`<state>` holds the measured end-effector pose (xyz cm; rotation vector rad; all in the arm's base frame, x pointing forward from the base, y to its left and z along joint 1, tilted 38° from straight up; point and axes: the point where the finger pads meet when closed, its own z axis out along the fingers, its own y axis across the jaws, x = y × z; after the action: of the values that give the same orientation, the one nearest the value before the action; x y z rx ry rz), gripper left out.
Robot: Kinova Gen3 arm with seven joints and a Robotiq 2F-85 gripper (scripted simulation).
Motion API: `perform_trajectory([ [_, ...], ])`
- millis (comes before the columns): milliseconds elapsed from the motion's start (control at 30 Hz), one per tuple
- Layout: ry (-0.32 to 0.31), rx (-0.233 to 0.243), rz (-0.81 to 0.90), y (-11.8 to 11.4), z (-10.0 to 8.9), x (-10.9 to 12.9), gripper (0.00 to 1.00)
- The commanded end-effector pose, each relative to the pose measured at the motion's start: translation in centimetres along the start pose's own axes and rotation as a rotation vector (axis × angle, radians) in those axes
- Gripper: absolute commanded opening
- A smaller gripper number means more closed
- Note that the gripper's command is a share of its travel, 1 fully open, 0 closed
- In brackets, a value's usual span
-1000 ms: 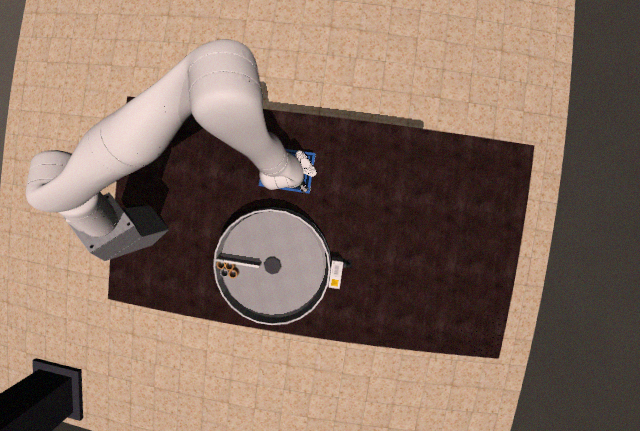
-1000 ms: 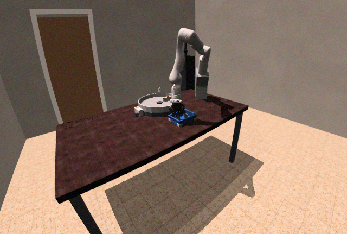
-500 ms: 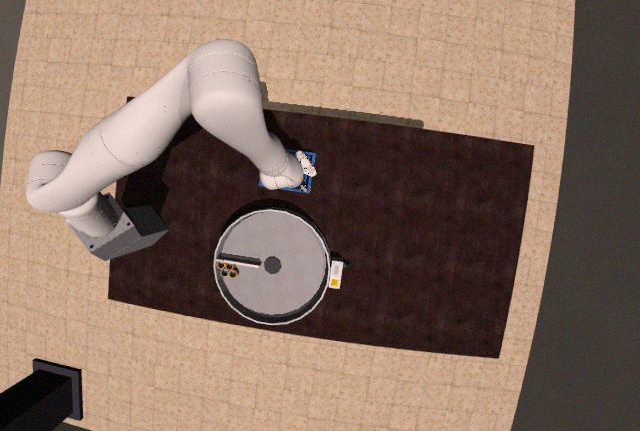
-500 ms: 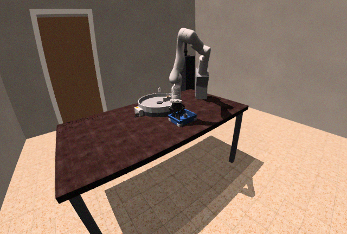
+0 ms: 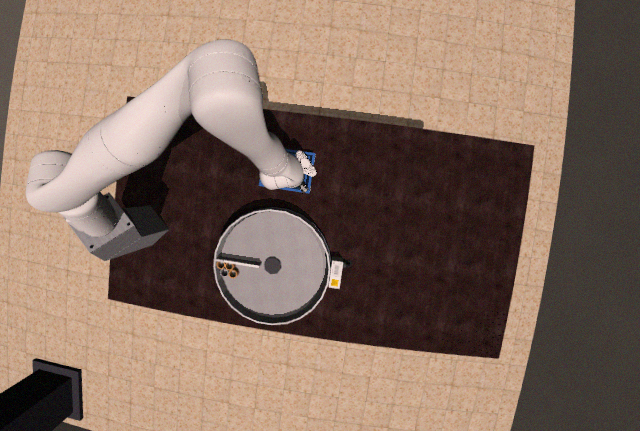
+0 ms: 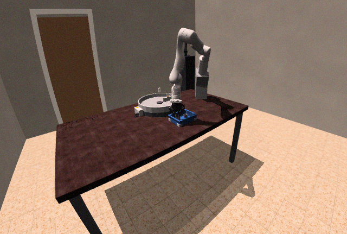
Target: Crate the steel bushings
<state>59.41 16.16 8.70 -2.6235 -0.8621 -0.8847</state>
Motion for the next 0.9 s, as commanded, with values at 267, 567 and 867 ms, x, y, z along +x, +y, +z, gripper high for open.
perform_trajectory([
  [267, 0.001, -0.001, 0.0, 0.05, -0.07, 0.06, 0.16],
  [567, 0.001, -0.001, 0.0, 0.05, -0.07, 0.06, 0.16],
  [867, 0.0, -0.003, 0.0, 0.1, -0.65, 0.08, 0.16],
])
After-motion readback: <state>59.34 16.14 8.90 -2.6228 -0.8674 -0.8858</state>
